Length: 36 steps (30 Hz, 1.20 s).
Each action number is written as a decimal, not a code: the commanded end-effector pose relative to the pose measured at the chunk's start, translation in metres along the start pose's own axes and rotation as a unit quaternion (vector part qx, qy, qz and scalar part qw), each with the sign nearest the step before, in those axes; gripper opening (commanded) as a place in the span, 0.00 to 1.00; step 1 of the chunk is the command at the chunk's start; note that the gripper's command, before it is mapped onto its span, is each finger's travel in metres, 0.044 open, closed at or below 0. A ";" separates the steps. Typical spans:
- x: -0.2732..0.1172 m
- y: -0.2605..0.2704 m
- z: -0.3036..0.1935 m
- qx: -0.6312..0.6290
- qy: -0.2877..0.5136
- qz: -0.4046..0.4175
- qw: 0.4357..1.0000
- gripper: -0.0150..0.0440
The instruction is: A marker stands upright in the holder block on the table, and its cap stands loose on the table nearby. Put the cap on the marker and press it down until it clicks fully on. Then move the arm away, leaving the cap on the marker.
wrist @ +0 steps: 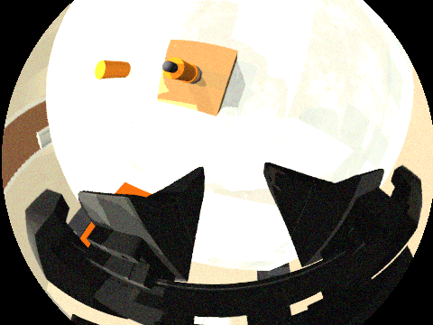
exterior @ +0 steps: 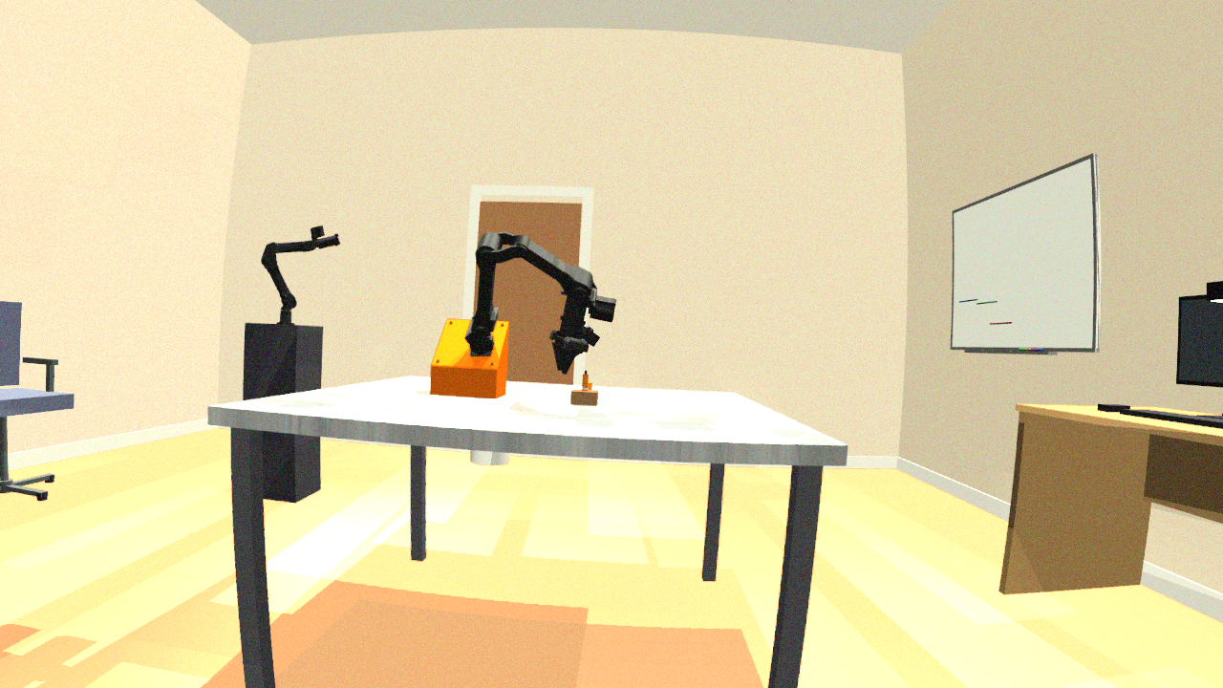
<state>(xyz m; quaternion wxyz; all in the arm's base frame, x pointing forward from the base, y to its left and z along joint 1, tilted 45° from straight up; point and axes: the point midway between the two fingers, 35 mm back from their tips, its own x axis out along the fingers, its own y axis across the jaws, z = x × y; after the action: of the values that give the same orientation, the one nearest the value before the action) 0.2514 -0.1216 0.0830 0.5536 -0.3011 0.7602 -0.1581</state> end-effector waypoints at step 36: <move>0.031 0.165 0.124 -0.517 -0.030 -0.088 0.851 0.65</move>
<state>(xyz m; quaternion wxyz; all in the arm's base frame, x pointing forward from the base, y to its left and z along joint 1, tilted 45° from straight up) 0.3171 0.0030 -0.0724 0.3288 -0.6145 0.6829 0.2189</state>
